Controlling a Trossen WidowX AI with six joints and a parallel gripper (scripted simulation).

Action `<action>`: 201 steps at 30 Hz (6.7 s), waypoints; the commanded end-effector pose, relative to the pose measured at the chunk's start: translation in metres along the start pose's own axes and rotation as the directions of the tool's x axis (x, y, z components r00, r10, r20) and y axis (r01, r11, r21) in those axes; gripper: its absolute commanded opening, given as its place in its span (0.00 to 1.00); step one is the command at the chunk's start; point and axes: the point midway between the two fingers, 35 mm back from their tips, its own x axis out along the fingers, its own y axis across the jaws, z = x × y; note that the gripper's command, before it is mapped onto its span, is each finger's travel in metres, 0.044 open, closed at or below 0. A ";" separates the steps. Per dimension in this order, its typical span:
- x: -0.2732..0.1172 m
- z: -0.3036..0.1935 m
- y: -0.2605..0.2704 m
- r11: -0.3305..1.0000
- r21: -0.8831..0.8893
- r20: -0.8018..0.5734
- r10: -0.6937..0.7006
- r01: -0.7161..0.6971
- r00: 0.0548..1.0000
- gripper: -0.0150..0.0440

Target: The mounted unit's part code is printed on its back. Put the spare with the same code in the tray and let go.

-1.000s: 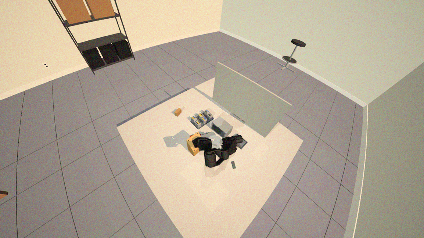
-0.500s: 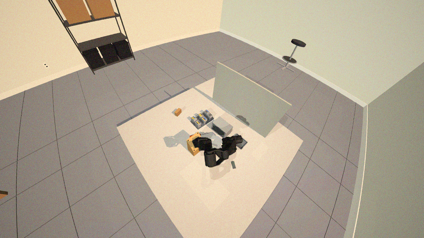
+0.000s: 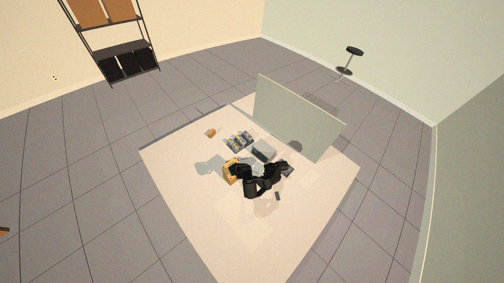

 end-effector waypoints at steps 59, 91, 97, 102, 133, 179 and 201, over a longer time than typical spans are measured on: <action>-0.143 0.015 0.060 1.000 -0.004 -0.014 0.002 -0.002 1.000 0.25; -0.132 0.021 0.183 1.000 0.003 -0.012 0.008 -0.008 1.000 0.25; -0.126 0.021 0.184 1.000 0.003 -0.013 0.008 -0.008 1.000 0.25; -0.122 0.020 0.185 1.000 0.004 -0.014 0.008 -0.008 1.000 0.25; -0.092 0.019 0.189 1.000 0.005 -0.018 0.008 -0.008 1.000 0.25; -0.048 0.019 0.190 1.000 0.005 -0.016 0.009 -0.009 1.000 0.25; -0.027 0.020 0.188 1.000 0.005 -0.012 0.009 -0.009 1.000 0.25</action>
